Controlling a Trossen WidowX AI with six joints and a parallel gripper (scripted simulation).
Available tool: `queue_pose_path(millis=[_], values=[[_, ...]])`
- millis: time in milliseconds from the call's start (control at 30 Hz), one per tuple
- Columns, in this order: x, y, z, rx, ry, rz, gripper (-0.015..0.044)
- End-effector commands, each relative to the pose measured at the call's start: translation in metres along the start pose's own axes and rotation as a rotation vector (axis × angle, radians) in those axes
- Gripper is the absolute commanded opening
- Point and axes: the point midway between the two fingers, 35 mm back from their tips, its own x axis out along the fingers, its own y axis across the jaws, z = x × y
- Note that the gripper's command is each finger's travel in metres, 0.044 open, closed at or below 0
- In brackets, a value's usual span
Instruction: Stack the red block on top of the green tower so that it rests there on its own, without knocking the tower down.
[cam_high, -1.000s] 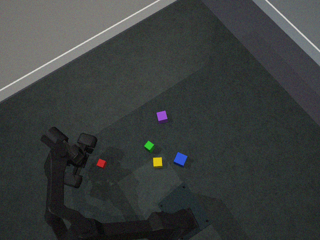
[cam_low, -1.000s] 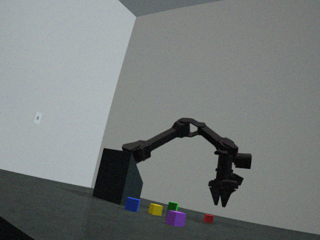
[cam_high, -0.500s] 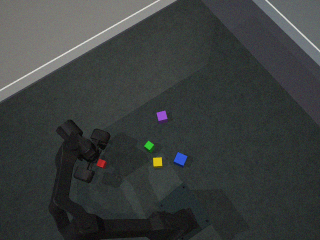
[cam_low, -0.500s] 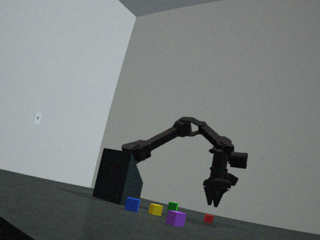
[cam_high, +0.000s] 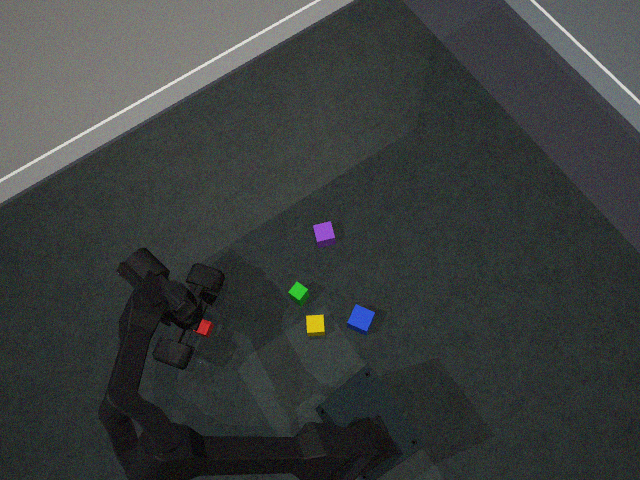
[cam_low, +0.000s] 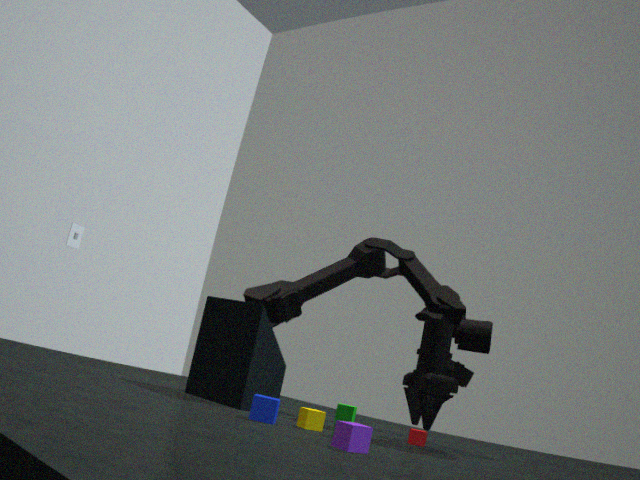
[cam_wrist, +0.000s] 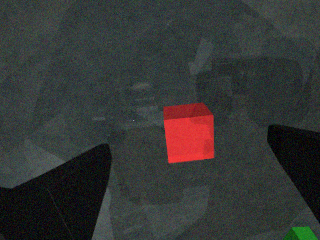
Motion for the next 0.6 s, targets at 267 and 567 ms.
queue_pose_path(millis=[267,567], values=[[0.02,-0.001,-0.001,0.005,0.005,-0.003,0.044],[0.026,0.0,-0.002,0.005,0.005,-0.003,0.044]])
